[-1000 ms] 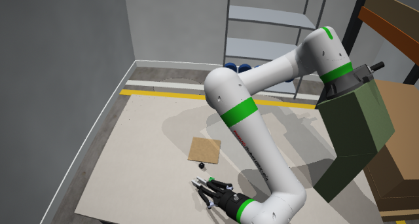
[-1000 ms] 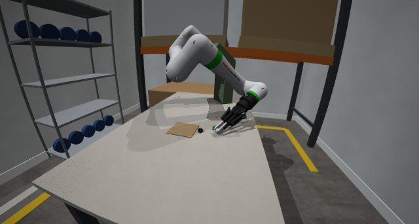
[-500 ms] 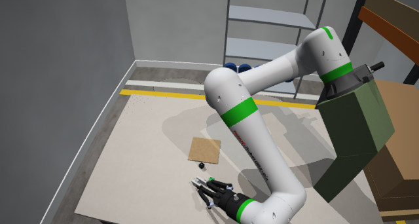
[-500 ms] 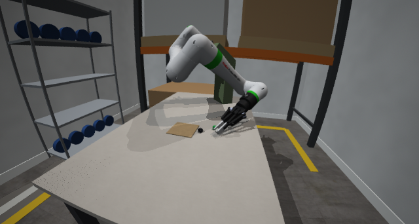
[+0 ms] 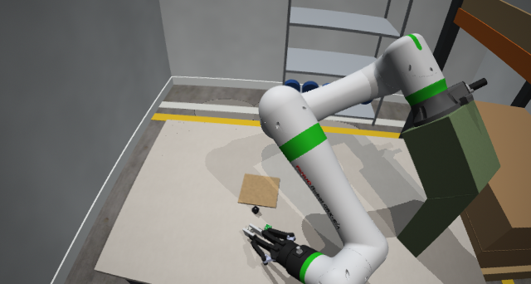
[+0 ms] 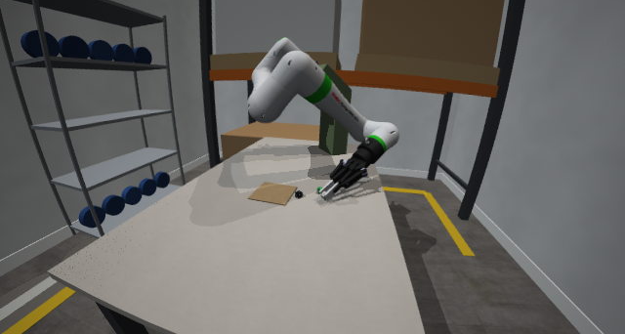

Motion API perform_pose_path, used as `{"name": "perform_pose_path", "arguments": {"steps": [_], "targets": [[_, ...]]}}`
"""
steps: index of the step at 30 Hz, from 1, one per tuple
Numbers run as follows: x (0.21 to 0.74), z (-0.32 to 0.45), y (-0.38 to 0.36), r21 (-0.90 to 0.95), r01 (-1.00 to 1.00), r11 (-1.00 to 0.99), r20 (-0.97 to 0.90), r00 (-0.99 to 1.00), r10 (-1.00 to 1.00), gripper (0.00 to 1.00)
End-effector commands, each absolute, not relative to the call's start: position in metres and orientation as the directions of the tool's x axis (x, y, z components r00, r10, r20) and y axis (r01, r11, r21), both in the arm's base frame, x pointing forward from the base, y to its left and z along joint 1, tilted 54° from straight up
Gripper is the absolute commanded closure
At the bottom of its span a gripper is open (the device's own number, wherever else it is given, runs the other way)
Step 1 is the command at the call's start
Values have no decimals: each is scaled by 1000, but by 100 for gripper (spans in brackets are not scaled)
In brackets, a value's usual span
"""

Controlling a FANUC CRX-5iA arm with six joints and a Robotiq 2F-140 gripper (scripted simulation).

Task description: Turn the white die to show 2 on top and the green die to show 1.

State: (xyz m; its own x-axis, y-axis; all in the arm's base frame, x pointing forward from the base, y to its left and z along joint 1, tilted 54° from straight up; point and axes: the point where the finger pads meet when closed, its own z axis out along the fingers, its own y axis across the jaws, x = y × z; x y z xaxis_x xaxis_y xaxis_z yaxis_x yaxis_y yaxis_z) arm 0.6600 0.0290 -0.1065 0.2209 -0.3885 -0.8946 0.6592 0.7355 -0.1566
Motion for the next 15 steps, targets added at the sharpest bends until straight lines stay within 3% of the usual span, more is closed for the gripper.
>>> {"name": "perform_pose_path", "arguments": {"steps": [1, 15], "targets": [[660, -107, 29, -156, 659, 736, -895, 221, -388, 91], [664, -111, 25, -156, 659, 736, -895, 221, -388, 91]]}}
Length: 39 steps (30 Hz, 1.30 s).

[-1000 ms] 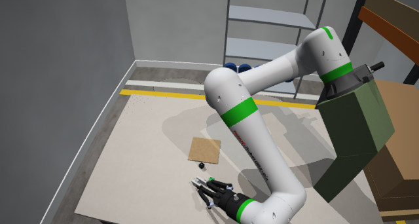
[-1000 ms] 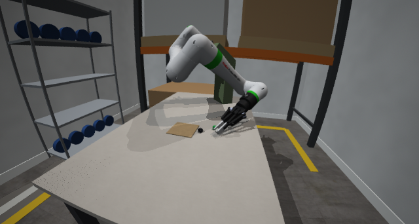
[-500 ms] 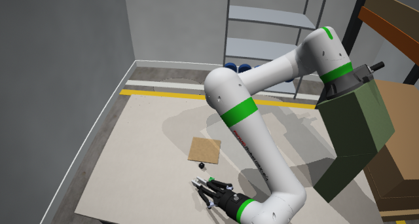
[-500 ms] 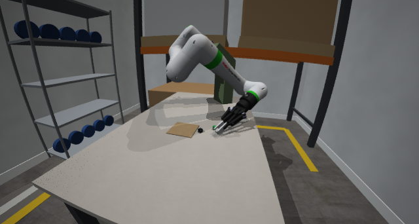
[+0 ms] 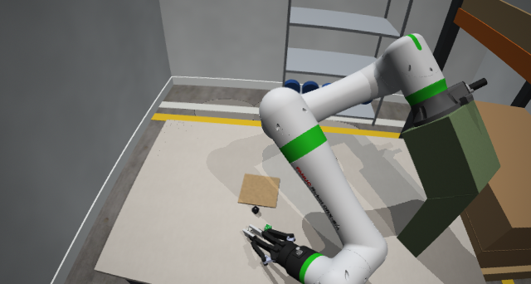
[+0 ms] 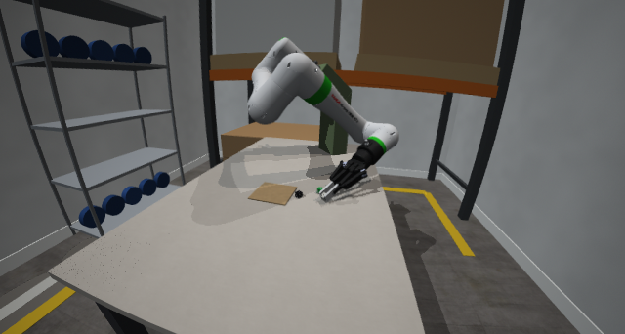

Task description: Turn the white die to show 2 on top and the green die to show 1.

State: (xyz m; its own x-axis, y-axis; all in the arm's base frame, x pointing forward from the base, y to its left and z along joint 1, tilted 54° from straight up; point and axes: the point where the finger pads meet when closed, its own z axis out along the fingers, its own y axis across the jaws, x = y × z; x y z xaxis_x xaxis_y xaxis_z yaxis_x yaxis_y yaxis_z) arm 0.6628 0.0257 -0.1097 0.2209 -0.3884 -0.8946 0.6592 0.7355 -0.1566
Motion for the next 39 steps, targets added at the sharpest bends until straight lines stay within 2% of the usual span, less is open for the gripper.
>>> {"name": "perform_pose_path", "arguments": {"steps": [1, 39], "targets": [[664, -111, 24, -156, 659, 736, -895, 221, -388, 91], [666, -114, 22, -156, 659, 736, -895, 221, -388, 91]]}}
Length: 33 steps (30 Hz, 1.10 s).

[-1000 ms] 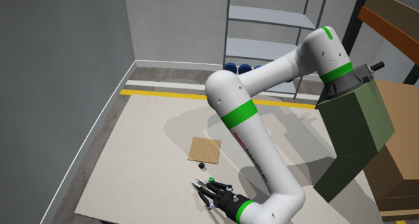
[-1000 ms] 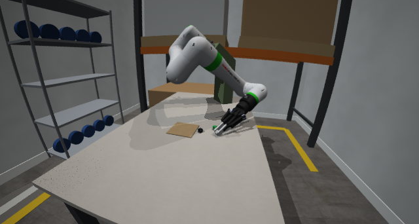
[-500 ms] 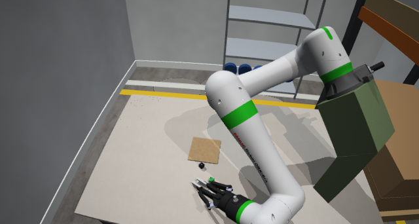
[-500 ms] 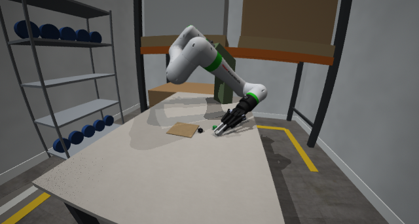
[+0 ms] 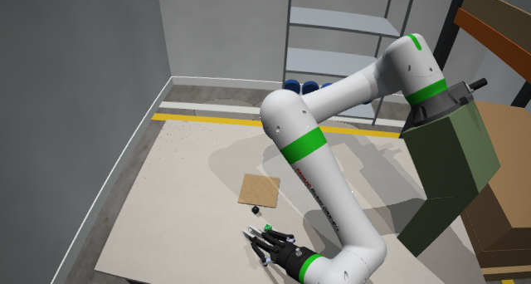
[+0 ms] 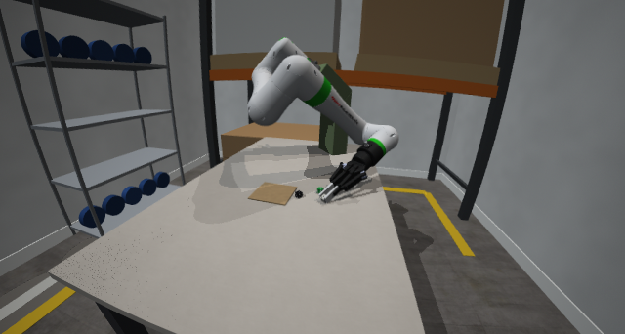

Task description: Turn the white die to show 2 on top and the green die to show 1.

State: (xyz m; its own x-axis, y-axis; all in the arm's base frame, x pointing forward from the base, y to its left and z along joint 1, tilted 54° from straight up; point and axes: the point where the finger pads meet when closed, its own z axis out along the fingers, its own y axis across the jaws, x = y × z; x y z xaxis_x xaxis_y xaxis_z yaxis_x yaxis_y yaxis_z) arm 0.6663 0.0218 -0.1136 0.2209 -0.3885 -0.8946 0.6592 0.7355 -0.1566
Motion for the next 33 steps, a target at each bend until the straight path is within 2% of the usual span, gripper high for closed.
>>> {"name": "perform_pose_path", "arguments": {"steps": [1, 10, 25, 33], "targets": [[666, -114, 22, -156, 659, 736, -895, 221, -388, 91], [666, -114, 22, -156, 659, 736, -895, 221, -388, 91], [666, -114, 22, -156, 659, 736, -895, 221, -388, 79], [666, -114, 22, -156, 659, 736, -895, 221, -388, 79]]}}
